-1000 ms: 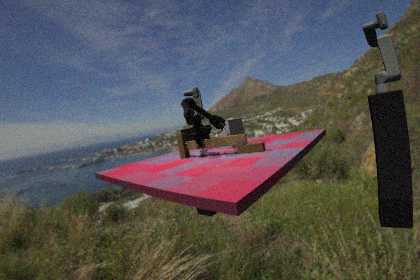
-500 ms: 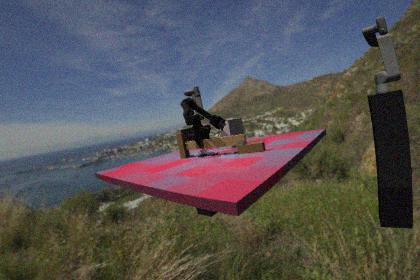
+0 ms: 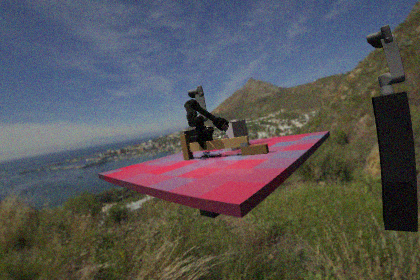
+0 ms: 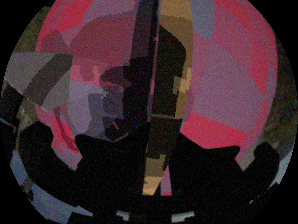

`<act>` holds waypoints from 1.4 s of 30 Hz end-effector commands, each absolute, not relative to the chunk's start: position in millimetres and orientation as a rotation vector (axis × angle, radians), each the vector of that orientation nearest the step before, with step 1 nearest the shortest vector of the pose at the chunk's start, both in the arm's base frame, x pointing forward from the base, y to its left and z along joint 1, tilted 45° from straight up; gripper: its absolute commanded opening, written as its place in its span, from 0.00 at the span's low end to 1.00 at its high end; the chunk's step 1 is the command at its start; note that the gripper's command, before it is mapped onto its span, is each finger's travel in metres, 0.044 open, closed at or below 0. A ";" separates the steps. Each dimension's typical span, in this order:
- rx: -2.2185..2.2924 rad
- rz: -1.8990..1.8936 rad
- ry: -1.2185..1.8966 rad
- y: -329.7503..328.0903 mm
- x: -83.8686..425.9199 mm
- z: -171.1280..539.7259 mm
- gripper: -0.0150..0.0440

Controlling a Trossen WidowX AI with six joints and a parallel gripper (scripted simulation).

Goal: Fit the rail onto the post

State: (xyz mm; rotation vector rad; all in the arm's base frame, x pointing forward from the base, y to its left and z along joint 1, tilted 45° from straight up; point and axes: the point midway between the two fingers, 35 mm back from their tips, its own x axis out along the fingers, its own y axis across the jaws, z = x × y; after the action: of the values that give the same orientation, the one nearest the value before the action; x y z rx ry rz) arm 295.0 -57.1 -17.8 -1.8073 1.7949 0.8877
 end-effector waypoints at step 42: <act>-1.806 0.889 1.795 -63.5 296.0 -11.7 0.83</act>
State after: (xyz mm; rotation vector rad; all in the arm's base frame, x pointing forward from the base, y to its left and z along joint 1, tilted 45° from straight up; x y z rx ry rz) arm 296.1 -63.4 -11.5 -1.8059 1.7945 0.8890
